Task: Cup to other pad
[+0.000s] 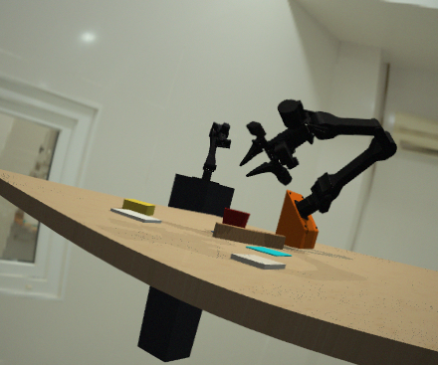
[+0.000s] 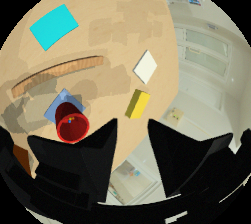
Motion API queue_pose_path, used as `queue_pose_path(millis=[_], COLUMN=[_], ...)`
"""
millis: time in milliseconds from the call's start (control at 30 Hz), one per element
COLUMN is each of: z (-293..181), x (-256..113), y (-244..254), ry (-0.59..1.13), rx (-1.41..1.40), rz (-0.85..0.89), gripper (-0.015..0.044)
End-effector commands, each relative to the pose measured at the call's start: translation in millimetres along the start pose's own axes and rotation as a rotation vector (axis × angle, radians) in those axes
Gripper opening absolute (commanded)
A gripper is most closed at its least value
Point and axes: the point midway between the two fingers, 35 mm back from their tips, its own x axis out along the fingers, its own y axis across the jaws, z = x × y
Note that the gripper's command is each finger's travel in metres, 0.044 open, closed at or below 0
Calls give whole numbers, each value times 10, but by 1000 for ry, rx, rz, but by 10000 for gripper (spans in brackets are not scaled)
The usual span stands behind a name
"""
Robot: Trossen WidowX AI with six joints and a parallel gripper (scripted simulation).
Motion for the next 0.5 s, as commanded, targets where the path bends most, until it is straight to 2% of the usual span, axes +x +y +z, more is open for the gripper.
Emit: queue_pose_path(millis=[0, 200, 467], z=[-524, -778, -776], x=[307, 379, 375], y=[444, 890, 905], ry=[-25, -222, -232], rx=[-88, -109, -108], rz=[386, 688, 697], gripper=[148, 148, 148])
